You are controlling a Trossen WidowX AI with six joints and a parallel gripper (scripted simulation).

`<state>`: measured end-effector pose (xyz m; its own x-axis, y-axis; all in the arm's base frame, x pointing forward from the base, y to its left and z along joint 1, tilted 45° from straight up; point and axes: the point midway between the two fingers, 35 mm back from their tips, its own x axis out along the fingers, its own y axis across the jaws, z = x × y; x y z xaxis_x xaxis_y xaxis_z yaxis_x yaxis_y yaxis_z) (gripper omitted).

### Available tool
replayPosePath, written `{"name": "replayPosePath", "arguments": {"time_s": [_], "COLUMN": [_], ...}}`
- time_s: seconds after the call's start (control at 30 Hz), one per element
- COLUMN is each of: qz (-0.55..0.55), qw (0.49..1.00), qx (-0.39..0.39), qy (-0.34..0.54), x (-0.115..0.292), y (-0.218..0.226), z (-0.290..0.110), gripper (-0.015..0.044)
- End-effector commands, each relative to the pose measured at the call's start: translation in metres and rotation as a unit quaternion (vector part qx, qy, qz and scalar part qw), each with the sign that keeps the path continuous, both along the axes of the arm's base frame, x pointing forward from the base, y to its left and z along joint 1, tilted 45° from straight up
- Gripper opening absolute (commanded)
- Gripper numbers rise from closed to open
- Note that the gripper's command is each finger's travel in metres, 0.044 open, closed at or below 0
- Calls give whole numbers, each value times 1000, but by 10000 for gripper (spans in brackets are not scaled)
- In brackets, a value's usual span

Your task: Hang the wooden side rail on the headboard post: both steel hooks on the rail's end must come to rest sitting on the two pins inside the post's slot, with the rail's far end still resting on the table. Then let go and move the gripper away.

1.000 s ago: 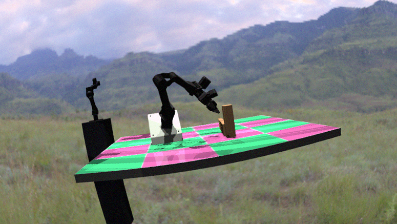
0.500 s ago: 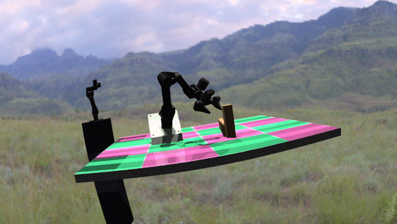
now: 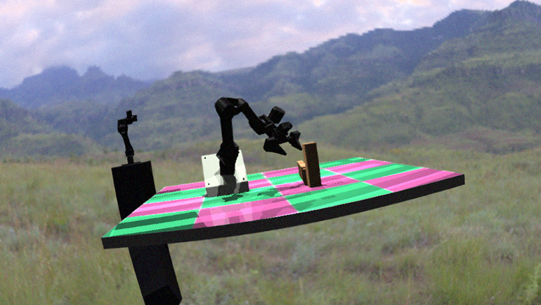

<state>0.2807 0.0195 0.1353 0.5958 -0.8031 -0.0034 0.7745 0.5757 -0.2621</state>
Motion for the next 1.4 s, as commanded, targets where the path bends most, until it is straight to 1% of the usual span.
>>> {"name": "replayPosePath", "arguments": {"time_s": [0.0, 0.07, 0.2, 0.3, 0.4, 0.53, 0.67, 0.77, 0.87, 0.9, 0.93, 0.97, 1.37], "qz": [-1, 8, 40, 68, 101, 150, 206, 253, 303, 317, 326, 328, 328], "qw": [1000, 997, 964, 914, 845, 726, 583, 465, 342, 308, 288, 282, 282], "qx": [-4, -28, -101, -152, -197, -247, -282, -298, -304, -305, -304, -304, -304], "qy": [6, 65, 242, 369, 487, 624, 733, 794, 836, 844, 847, 849, 849], "x": [1, 10, 34, 49, 59, 67, 69, 66, 61, 59, 58, 57, 57], "y": [0, 5, 16, 22, 27, 32, 34, 34, 35, 35, 35, 35, 35], "z": [-1, -2, -8, -13, -17, -21, -23, -22, -18, -17, -16, -16, -16], "gripper": [440, 440, 440, 440, 440, 440, 440, 440, 440, 440, 440, 440, 440]}}
